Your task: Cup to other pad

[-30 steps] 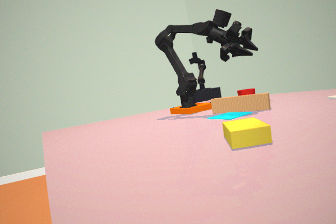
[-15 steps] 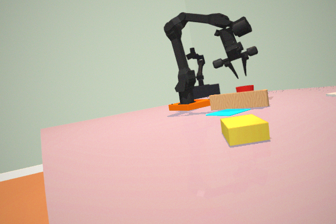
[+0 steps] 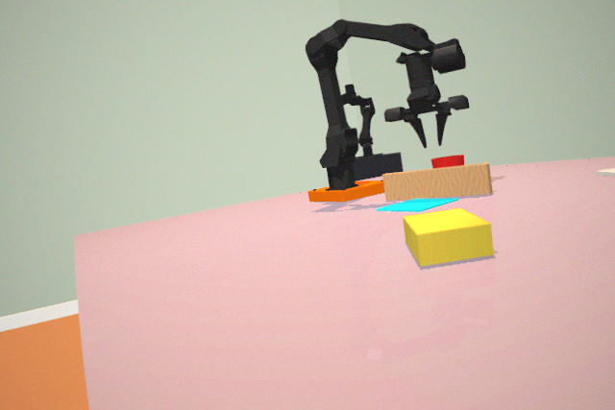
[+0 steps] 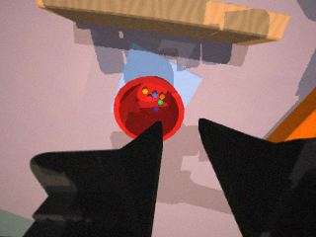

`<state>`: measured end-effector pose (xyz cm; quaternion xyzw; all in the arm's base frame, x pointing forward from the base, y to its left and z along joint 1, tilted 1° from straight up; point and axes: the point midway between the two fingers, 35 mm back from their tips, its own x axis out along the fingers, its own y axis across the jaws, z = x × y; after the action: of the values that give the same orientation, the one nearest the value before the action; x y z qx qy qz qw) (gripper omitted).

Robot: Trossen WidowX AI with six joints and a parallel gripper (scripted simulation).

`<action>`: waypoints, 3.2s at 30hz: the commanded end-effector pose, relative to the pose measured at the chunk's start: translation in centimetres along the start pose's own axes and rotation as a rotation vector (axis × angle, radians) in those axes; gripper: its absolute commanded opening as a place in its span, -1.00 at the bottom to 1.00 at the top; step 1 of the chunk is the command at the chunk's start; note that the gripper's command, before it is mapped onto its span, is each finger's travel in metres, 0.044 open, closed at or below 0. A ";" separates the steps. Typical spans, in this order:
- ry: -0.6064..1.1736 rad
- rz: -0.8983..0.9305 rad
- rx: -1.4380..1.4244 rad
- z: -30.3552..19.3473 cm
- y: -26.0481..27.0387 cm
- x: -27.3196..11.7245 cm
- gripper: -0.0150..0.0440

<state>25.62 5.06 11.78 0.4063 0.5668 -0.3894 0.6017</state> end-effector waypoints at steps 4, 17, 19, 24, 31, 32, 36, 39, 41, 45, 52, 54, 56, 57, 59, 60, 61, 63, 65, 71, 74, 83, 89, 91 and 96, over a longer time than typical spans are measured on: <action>-0.003 -0.015 0.006 0.1 0.0 1.0 0.01; -0.003 -0.014 0.006 0.1 0.0 3.2 0.01; -0.003 -0.015 0.006 0.1 0.0 3.5 0.01; -0.003 -0.015 0.006 0.1 0.0 4.3 0.01; -0.003 -0.015 0.006 0.1 -0.1 5.5 0.01; -0.003 -0.015 0.006 0.1 -0.1 5.6 0.01; -0.003 -0.015 0.006 0.1 -0.2 6.3 0.01; -0.003 -0.015 0.006 0.1 -0.3 6.7 0.01; -0.003 -0.015 0.006 0.1 -0.3 6.8 0.01; -0.003 -0.015 0.006 0.1 -0.3 6.8 0.01; -0.003 -0.015 0.006 0.1 -0.3 6.8 0.01; 0.001 -0.009 0.007 0.0 -0.2 6.6 -0.17; 0.001 -0.009 0.007 0.0 -0.2 6.6 -0.21; 0.001 -0.009 0.007 0.0 -0.2 6.6 -0.24; 0.001 -0.009 0.007 0.0 -0.2 6.6 -0.28; 0.001 -0.009 0.007 0.0 -0.2 6.6 -0.30; 0.001 -0.009 0.007 0.0 -0.2 6.6 -0.33; 0.001 -0.009 0.007 0.0 -0.2 6.6 -0.37; 0.001 -0.009 0.007 0.0 -0.2 6.6 -0.42; 0.001 -0.009 0.007 0.0 -0.2 6.6 -0.49; 0.001 -0.009 0.007 0.0 -0.2 6.4 -0.49; 0.000 -0.011 0.007 0.0 0.1 3.8 -0.49; -0.001 -0.012 0.006 0.0 0.2 2.0 -0.49; -0.001 -0.012 0.006 0.0 0.3 1.4 -0.49; -0.002 -0.013 0.006 0.0 0.3 -0.1 -0.49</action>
<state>25.86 5.18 10.38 0.4009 0.5726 -0.3971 0.5948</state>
